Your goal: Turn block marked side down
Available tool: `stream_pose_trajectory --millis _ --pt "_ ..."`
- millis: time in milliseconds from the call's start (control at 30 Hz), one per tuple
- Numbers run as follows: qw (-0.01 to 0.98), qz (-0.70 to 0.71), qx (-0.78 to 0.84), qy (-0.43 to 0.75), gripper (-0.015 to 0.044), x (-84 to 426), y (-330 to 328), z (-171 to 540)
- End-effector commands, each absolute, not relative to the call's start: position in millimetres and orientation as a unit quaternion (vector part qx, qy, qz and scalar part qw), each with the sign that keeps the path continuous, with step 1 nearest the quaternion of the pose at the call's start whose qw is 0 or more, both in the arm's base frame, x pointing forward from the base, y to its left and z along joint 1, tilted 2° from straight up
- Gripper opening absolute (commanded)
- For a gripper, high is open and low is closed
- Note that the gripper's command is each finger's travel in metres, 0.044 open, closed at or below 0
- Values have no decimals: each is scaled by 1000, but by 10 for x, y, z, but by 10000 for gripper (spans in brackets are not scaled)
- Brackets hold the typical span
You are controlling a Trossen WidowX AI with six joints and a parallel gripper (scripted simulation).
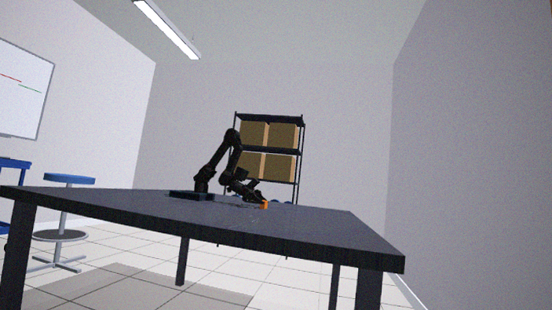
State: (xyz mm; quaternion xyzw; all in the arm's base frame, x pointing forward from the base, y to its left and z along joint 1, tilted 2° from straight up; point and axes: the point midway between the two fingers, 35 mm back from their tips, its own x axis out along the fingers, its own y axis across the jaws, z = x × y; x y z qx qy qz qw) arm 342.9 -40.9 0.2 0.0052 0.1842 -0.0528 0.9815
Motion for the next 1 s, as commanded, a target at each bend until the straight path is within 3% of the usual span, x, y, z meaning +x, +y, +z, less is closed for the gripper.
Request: stream_pose_trajectory --millis 0,333,633,967 --pt "982 -51 4 183 440 3430 -404 6" --pt "980 -51 5 194 440 3463 -408 -9" --pt "940 -50 14 338 440 3669 -428 135" --pt "891 -48 18 451 440 3357 -390 713"
